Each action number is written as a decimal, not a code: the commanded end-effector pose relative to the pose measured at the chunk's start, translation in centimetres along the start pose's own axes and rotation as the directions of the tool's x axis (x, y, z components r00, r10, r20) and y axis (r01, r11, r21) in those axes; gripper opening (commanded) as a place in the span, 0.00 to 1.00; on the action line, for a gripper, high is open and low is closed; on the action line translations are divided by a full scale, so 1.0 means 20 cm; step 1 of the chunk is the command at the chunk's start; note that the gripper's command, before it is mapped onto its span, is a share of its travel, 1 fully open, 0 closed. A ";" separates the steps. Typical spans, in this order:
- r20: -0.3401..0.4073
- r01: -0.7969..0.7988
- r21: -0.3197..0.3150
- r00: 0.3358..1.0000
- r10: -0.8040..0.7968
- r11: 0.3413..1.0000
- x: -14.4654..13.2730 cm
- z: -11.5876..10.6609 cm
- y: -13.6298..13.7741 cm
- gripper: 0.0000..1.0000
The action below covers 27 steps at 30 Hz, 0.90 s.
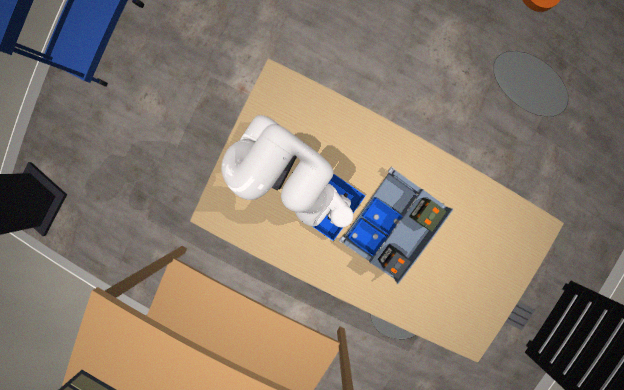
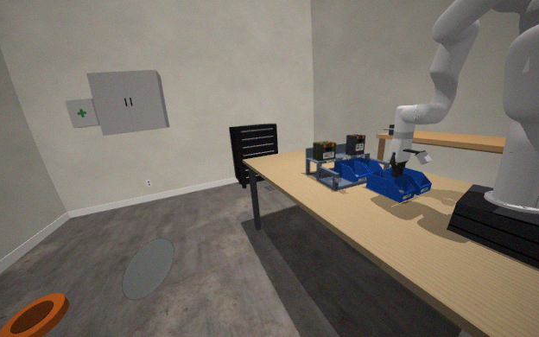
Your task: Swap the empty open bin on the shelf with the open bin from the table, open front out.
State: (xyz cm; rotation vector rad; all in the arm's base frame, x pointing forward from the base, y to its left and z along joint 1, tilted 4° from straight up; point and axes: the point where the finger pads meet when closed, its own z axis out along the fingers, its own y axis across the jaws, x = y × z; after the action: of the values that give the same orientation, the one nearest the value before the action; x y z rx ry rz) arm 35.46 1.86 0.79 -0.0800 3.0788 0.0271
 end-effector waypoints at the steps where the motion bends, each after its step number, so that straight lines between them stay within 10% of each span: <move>1: 0.003 0.000 0.000 1.000 0.000 1.000 -0.01 0.03 0.00 0.26; 27: 0.003 0.000 0.000 1.000 0.000 1.000 -0.01 0.12 0.00 0.26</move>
State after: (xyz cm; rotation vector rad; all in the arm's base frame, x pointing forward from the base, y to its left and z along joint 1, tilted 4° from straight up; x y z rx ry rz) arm 35.61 1.91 -1.69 -0.0800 3.0791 0.0271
